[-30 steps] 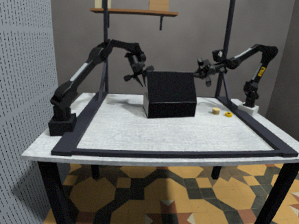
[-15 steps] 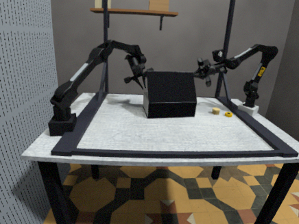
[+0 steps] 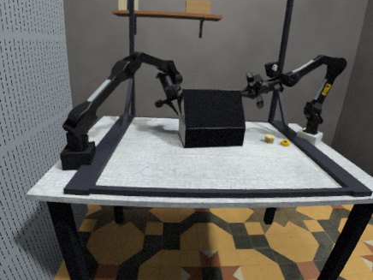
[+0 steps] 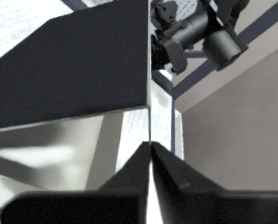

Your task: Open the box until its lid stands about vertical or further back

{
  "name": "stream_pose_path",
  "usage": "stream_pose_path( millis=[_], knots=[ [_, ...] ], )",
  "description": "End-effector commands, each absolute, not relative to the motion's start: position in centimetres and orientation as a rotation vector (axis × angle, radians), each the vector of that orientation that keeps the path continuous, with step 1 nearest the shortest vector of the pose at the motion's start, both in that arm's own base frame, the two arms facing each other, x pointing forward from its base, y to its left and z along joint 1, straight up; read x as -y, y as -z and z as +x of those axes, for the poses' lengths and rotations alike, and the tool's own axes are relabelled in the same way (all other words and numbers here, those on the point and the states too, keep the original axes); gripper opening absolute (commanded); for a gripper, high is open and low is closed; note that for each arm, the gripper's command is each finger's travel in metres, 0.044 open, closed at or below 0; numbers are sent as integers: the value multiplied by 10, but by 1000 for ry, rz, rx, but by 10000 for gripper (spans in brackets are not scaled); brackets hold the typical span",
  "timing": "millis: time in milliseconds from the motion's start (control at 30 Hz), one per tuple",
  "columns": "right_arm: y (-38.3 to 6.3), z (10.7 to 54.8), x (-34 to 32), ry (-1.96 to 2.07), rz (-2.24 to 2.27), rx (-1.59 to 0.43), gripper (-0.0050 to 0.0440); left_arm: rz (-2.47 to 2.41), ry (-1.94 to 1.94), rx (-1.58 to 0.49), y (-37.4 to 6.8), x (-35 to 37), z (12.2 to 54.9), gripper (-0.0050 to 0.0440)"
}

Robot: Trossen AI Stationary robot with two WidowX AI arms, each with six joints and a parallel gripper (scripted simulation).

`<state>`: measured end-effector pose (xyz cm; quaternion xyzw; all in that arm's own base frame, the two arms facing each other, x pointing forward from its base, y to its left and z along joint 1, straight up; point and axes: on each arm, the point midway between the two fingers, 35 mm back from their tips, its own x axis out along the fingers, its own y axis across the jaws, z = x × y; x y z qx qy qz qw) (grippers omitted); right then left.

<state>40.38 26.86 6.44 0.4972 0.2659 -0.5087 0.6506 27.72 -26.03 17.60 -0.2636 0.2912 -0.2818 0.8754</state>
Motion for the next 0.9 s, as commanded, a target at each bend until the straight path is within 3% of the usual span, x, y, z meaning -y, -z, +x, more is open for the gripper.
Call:
stream_pose_path(
  millis=[0,667,867],
  knots=[
    [-62,405,-269,1151,1132,-605,60,-558,600,-586,-185,261,278,4],
    [-63,406,-271,1139,1153,-601,60,-558,600,-586,-185,261,278,4],
    [-63,406,-271,1139,1153,-601,40,-558,600,-586,-185,261,278,4]
  ],
)
